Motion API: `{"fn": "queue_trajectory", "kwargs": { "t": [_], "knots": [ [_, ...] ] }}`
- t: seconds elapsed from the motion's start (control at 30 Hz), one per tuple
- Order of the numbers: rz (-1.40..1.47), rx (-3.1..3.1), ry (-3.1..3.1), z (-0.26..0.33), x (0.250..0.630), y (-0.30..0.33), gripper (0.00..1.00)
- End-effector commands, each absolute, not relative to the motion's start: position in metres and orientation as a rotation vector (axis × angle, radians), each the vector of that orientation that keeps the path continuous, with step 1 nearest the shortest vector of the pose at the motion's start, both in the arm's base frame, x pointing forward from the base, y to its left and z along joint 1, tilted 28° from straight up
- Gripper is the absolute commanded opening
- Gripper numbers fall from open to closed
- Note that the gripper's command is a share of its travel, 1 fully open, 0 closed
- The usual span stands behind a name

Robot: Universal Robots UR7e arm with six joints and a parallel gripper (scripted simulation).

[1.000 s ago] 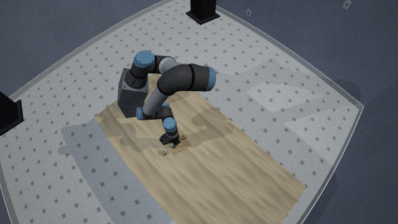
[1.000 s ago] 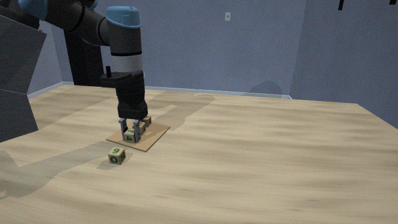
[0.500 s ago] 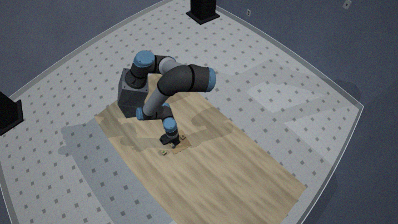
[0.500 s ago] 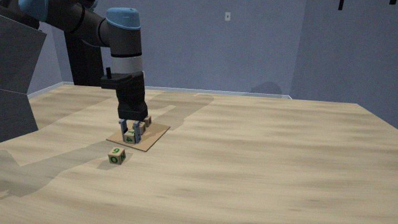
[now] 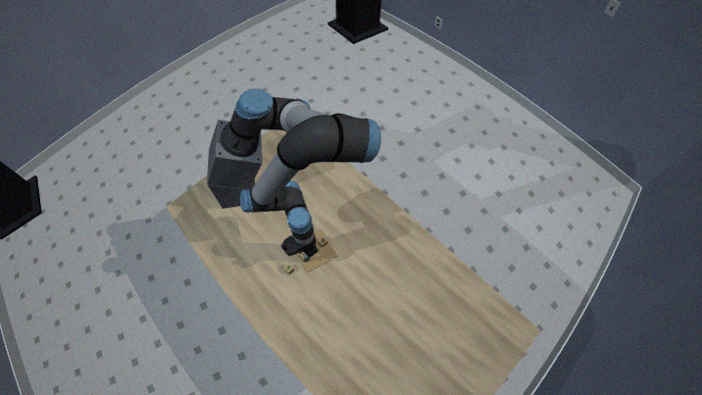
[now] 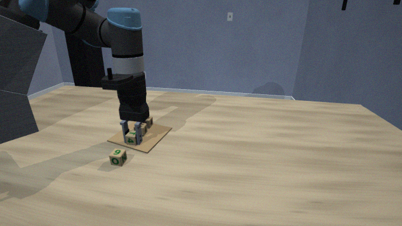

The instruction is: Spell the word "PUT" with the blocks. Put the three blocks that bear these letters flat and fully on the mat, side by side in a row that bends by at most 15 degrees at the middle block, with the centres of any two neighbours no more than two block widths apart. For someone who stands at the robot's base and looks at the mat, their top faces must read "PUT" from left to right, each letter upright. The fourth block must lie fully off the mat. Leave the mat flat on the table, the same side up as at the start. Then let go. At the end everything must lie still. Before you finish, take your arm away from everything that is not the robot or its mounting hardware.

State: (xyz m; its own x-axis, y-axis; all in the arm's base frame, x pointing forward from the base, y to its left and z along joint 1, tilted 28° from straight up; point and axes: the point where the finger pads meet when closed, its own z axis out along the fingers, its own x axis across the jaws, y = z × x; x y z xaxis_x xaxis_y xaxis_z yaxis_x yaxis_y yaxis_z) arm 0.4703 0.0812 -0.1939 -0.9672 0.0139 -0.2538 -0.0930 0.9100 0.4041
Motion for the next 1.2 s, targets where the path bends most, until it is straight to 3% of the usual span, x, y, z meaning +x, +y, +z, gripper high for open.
{"fn": "queue_trajectory", "kwargs": {
  "t": [0.0,0.53,0.57,0.73,0.77,0.9,1.03,1.17],
  "knots": [
    [0.613,-0.062,2.820,-0.1938,0.4714,0.0815,0.57],
    [0.613,-0.062,2.820,-0.1938,0.4714,0.0815,0.57],
    [0.613,-0.062,2.820,-0.1938,0.4714,0.0815,0.63],
    [0.613,-0.062,2.820,-0.1938,0.4714,0.0815,0.69],
    [0.613,-0.062,2.820,-0.1938,0.4714,0.0815,0.75],
    [0.613,-0.062,2.820,-0.1938,0.4714,0.0815,0.75],
    [0.613,-0.062,2.820,-0.1938,0.4714,0.0815,0.87],
    [0.613,-0.062,2.820,-0.1938,0.4714,0.0815,0.87]
  ]
}}
